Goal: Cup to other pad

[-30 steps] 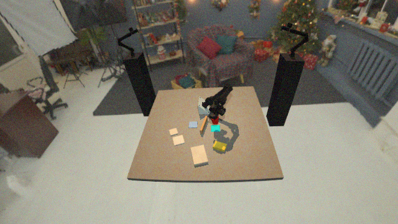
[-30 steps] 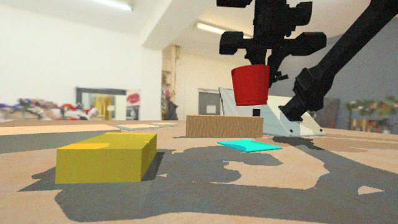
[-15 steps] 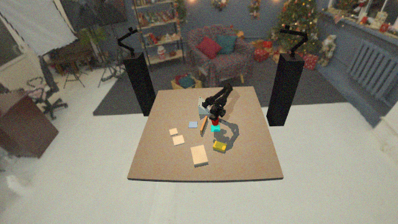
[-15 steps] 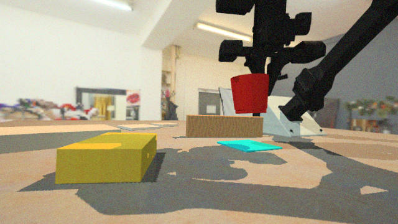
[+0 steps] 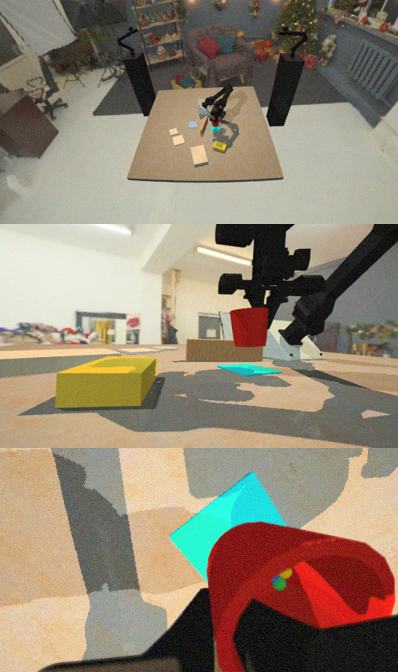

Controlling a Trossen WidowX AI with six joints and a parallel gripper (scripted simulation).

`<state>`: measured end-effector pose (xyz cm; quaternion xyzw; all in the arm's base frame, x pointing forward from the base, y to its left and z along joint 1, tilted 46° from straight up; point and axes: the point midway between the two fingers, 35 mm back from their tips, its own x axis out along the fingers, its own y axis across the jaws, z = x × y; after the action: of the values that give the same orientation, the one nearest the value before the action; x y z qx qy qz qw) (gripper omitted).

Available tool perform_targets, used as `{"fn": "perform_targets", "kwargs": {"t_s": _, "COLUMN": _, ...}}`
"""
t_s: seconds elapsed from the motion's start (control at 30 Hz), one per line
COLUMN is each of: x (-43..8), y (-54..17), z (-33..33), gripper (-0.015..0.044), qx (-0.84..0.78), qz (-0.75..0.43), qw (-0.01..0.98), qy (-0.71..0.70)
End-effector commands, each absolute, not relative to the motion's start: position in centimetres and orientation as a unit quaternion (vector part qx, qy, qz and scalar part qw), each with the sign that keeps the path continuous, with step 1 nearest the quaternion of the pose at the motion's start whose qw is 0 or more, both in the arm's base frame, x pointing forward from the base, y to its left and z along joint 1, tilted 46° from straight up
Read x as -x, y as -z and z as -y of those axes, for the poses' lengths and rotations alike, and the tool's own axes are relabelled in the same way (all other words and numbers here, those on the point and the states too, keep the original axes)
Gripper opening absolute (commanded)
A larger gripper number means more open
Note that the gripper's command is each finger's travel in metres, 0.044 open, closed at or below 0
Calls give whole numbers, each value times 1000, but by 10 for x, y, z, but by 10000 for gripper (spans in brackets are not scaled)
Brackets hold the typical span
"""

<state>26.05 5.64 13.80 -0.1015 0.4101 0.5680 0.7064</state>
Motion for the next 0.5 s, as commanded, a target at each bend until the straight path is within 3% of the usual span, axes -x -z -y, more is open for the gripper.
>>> {"fn": "perform_targets", "kwargs": {"t_s": 0.0, "x": -260, "y": -134, "z": -61, "gripper": 0, "qx": 98, "qz": -411, "qw": 707, "qy": -567}}
{"fn": "perform_targets", "kwargs": {"t_s": 0.47, "x": -261, "y": -122, "z": -74, "gripper": 0, "qx": 98, "qz": -410, "qw": 707, "qy": -567}}
